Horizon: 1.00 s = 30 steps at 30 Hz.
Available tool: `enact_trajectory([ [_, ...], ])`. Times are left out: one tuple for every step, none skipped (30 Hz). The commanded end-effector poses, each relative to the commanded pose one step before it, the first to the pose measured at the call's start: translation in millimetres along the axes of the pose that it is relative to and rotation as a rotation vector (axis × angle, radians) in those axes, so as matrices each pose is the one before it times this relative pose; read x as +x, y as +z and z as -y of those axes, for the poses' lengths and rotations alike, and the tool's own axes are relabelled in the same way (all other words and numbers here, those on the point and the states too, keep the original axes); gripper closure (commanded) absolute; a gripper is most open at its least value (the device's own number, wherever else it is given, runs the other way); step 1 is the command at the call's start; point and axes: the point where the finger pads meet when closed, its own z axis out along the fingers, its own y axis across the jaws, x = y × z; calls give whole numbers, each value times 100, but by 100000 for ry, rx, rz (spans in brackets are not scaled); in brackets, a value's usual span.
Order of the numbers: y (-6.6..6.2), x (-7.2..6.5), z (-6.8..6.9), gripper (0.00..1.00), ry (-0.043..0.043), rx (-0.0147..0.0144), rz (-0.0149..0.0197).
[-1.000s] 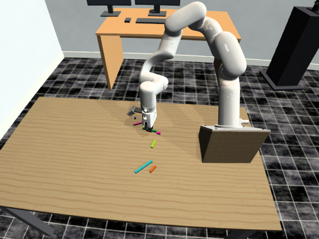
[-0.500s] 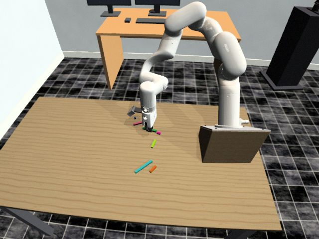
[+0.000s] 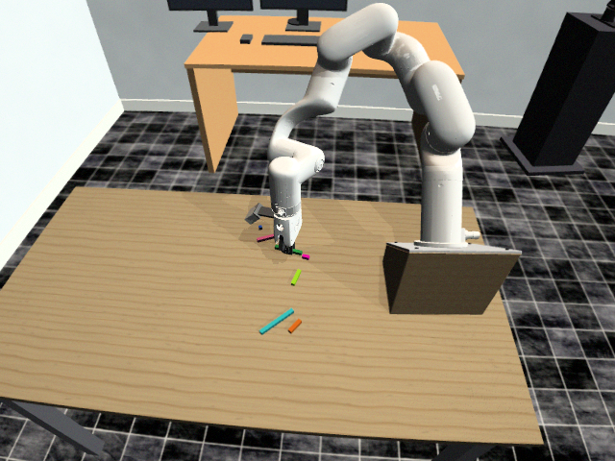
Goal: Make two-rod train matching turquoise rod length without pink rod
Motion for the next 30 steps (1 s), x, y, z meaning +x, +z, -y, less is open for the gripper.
enact_trajectory([
  [-83,116,7,96,74,109,-242],
  [0,0,0,96,0,0,0],
  [0,0,0,96,0,0,0],
  [0,0,0,96,0,0,0],
  [0,0,0,96,0,0,0],
  [0,0,0,96,0,0,0],
  [0,0,0,96,0,0,0],
  [0,0,0,96,0,0,0],
  [0,0,0,96,0,0,0],
  [0,0,0,96,0,0,0],
  [0,0,0,96,0,0,0],
  [0,0,0,96,0,0,0],
  [0,0,0,96,0,0,0],
  [0,0,0,96,0,0,0],
  [0,0,0,96,0,0,0],
  [0,0,0,96,0,0,0],
  [0,0,0,96,0,0,0],
  [0,0,0,96,0,0,0],
  [0,0,0,96,0,0,0],
  [1,0,0,96,0,0,0],
  [6,0,0,96,0,0,0],
  [14,0,0,96,0,0,0],
  [24,0,0,96,0,0,0],
  [36,0,0,96,0,0,0],
  [49,0,0,96,0,0,0],
  [0,0,0,96,0,0,0],
  [0,0,0,96,0,0,0],
  [61,0,0,96,0,0,0],
  [72,0,0,96,0,0,0],
  [82,0,0,96,0,1,0],
])
